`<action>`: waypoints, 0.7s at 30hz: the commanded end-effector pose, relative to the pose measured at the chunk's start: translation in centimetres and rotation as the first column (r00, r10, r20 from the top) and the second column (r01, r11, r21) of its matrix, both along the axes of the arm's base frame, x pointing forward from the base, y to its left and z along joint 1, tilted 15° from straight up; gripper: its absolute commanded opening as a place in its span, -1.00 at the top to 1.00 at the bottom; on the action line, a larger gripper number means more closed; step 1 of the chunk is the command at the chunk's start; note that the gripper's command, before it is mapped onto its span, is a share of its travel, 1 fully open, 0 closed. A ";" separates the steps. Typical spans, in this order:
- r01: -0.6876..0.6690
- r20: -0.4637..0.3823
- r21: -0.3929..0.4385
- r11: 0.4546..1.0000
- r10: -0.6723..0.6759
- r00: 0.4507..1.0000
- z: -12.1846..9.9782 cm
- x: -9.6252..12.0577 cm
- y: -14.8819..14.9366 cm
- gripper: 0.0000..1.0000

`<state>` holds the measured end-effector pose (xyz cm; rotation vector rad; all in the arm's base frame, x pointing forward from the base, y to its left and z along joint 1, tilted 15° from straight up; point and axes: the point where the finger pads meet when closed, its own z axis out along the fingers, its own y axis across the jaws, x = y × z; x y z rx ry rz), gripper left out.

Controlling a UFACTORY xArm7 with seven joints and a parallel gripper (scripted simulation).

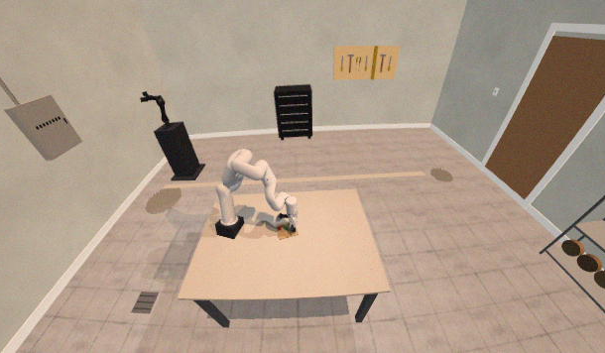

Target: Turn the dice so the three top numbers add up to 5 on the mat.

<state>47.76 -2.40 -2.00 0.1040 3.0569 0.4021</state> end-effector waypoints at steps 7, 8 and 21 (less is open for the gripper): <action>0.002 0.005 -0.002 1.000 -0.002 1.000 3.7 -0.1 -1.1 0.28; 0.002 0.005 -0.002 1.000 -0.002 1.000 4.3 -0.1 -1.2 0.28; 0.002 0.005 -0.002 1.000 -0.002 1.000 8.4 -0.4 -2.3 0.28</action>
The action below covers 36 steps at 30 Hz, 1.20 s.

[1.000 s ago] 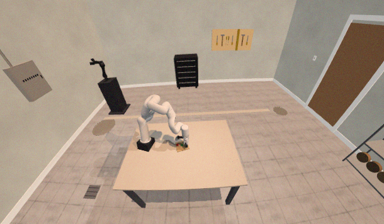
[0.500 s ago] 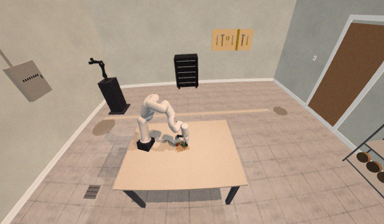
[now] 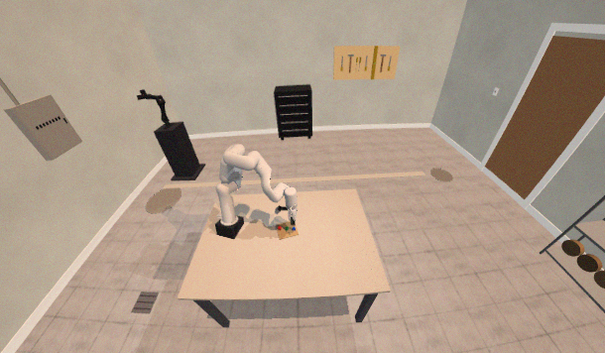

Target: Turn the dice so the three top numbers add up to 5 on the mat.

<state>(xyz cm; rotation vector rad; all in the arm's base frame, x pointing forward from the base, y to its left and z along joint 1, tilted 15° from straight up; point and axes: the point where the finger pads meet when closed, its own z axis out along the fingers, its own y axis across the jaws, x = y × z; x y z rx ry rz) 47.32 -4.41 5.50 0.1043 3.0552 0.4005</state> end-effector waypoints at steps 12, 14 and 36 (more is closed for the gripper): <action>0.001 0.003 -0.001 1.000 -0.001 1.000 1.1 0.0 -0.3 -1.00; 0.001 0.003 -0.001 1.000 -0.001 1.000 1.1 0.0 -0.3 -1.00; 0.001 0.003 -0.001 1.000 -0.001 1.000 2.8 -0.1 -0.8 -1.00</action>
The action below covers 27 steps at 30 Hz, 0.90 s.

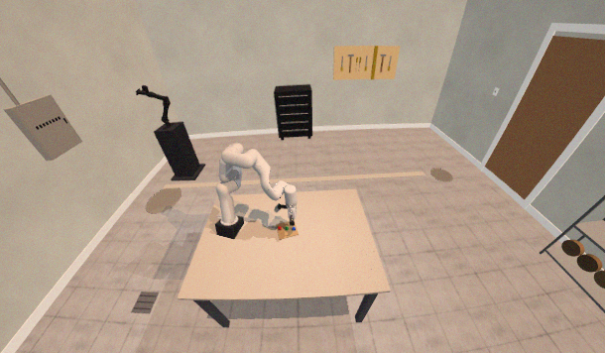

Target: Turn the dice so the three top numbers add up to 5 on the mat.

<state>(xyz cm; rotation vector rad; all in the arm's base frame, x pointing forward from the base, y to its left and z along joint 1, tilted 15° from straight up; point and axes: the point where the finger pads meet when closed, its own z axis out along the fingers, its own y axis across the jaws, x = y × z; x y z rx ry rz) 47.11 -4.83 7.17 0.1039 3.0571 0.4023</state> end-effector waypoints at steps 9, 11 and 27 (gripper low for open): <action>0.002 0.005 -0.002 1.000 -0.002 1.000 4.4 -0.1 -1.2 -1.00; 0.002 0.005 -0.002 1.000 -0.002 1.000 5.3 -0.2 -1.5 -1.00; 0.002 0.005 -0.002 1.000 -0.002 1.000 7.4 -0.4 -2.0 -1.00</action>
